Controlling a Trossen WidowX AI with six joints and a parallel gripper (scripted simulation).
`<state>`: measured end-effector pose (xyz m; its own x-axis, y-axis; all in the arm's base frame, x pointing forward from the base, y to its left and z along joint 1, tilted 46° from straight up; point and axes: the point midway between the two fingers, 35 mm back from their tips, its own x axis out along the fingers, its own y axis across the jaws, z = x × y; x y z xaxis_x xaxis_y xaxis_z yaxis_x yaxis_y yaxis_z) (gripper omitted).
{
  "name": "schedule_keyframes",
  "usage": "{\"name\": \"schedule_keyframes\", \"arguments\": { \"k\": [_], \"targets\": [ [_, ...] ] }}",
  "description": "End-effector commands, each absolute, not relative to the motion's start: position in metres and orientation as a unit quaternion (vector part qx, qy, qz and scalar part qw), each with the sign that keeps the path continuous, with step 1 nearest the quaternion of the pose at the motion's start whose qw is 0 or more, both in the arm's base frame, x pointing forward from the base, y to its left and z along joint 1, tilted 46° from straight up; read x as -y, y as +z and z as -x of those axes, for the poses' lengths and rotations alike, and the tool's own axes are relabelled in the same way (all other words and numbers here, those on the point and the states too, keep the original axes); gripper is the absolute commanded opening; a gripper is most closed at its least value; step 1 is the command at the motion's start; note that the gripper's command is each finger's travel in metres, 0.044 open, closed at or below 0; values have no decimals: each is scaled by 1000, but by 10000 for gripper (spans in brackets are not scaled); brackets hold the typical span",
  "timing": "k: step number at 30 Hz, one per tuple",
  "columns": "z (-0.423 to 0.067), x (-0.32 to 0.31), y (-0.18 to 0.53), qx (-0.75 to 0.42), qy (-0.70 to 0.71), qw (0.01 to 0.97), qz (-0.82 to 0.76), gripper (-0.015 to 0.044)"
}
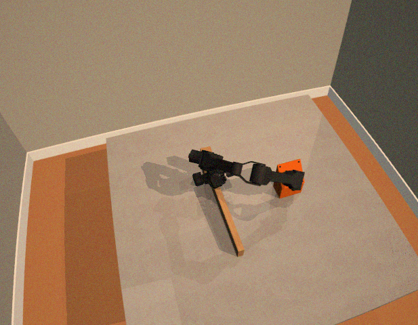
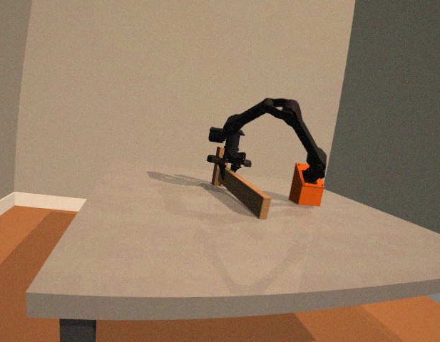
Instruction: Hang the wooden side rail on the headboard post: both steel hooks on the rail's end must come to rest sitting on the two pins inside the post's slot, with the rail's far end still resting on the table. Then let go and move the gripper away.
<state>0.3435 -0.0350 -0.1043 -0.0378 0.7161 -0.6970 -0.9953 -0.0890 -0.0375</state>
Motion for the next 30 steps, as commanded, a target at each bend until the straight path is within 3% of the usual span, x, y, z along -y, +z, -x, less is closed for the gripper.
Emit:
{"name": "schedule_keyframes", "arguments": {
  "k": [1,30],
  "targets": [
    [-344,40,-105,-242,676,631,295,0],
    [-345,42,-107,-242,676,631,295,0]
  ]
}}
